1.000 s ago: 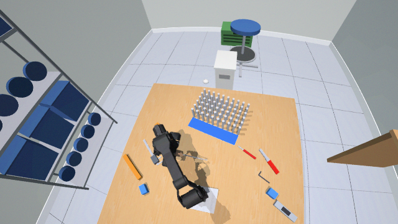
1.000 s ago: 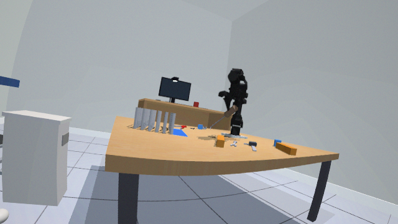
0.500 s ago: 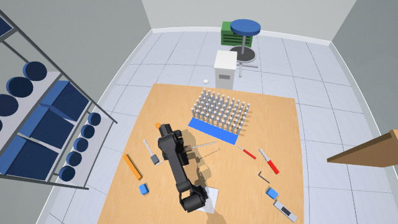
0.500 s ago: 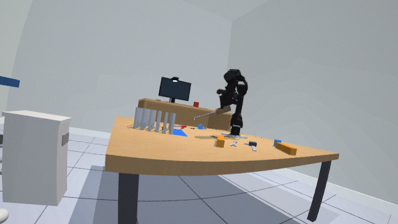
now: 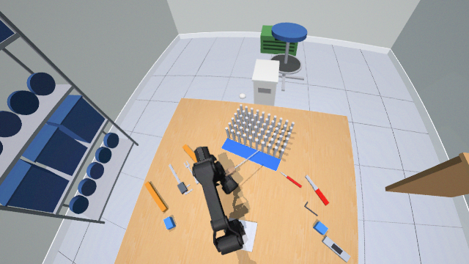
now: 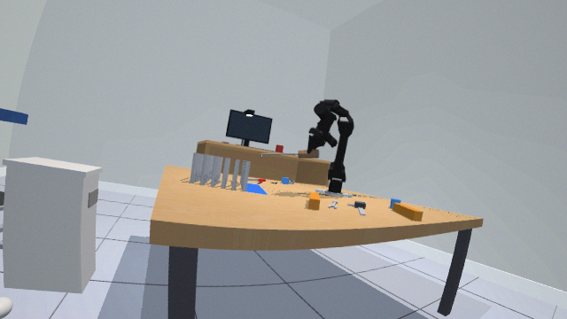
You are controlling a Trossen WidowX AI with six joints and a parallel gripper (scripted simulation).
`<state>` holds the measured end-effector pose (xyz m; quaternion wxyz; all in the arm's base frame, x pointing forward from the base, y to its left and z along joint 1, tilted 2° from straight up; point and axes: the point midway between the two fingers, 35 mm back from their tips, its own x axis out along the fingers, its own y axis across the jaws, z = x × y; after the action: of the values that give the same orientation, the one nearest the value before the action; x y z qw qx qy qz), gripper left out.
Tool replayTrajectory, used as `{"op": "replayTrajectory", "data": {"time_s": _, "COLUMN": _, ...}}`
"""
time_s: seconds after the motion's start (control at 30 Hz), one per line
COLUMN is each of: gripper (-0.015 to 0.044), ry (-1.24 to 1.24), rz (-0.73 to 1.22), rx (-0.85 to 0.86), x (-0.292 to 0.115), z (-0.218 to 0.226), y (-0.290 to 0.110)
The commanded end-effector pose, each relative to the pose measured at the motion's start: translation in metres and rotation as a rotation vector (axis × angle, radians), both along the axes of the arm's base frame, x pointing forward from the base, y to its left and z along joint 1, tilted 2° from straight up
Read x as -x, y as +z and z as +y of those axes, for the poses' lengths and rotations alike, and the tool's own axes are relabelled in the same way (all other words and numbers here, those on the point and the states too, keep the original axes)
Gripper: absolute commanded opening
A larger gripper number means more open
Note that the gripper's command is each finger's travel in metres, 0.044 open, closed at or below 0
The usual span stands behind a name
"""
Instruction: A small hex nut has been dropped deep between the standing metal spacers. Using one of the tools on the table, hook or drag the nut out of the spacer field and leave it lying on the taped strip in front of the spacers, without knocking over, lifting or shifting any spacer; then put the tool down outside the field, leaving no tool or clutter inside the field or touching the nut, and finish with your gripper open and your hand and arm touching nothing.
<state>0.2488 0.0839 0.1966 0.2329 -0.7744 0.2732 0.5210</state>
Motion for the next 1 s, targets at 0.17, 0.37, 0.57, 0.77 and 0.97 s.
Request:
{"op": "replayTrajectory", "data": {"time_s": 0.17, "gripper": 0.0, "ry": 0.215, "rz": 0.003, "rx": 0.182, "x": -0.004, "z": -0.029, "y": 0.006}}
{"op": "replayTrajectory", "data": {"time_s": 0.37, "gripper": 0.0, "ry": 0.353, "rz": 0.031, "rx": 0.306, "x": -0.005, "z": -0.048, "y": 0.01}}
{"op": "replayTrajectory", "data": {"time_s": 0.57, "gripper": 0.0, "ry": 0.431, "rz": 0.055, "rx": 0.379, "x": -0.005, "z": -0.058, "y": 0.012}}
{"op": "replayTrajectory", "data": {"time_s": 0.77, "gripper": 0.0, "ry": 0.431, "rz": 0.055, "rx": 0.379, "x": -0.007, "z": -0.058, "y": 0.008}}
{"op": "replayTrajectory", "data": {"time_s": 0.97, "gripper": 0.0, "ry": 0.431, "rz": 0.054, "rx": 0.379, "x": -0.013, "z": -0.055, "y": -0.018}}
